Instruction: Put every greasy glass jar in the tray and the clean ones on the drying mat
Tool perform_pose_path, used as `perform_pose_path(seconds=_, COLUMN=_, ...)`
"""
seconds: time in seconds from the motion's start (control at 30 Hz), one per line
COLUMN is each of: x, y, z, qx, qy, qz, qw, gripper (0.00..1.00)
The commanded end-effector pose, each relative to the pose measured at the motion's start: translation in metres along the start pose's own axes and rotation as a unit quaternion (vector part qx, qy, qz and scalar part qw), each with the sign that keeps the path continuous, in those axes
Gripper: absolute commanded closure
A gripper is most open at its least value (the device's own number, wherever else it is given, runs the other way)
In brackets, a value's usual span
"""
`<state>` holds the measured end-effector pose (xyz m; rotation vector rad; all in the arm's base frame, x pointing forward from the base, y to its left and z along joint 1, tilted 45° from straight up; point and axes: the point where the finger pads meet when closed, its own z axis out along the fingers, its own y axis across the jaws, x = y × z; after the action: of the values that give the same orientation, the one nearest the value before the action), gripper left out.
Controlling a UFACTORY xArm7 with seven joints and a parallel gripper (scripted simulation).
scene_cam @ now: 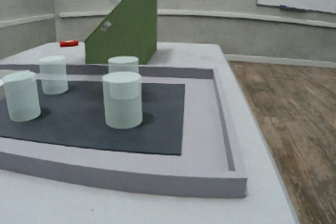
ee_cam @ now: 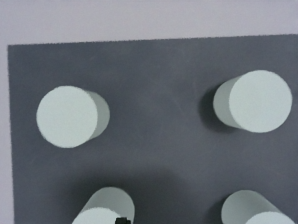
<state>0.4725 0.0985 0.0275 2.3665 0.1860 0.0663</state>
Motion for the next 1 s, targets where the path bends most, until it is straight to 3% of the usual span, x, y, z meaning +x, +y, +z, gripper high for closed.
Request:
perform_pose_path(seconds=0.0, x=0.0030, y=-0.0009, z=-0.0022, qx=-0.006, qy=0.004, qz=0.003, qw=1.000, gripper=0.00)
perform_pose_path(seconds=0.17, x=0.0030, y=-0.0009, z=-0.0022, qx=-0.006, qy=0.004, qz=0.003, qw=1.000, gripper=0.00)
perform_pose_path(seconds=0.2, x=0.0030, y=-0.0009, z=-0.0022, qx=-0.006, qy=0.004, qz=0.003, qw=1.000, gripper=1.00)
perform_pose_path(seconds=0.97, x=0.0030, y=-0.0009, z=-0.0022, qx=-0.006, qy=0.004, qz=0.003, qw=1.000, gripper=1.00)
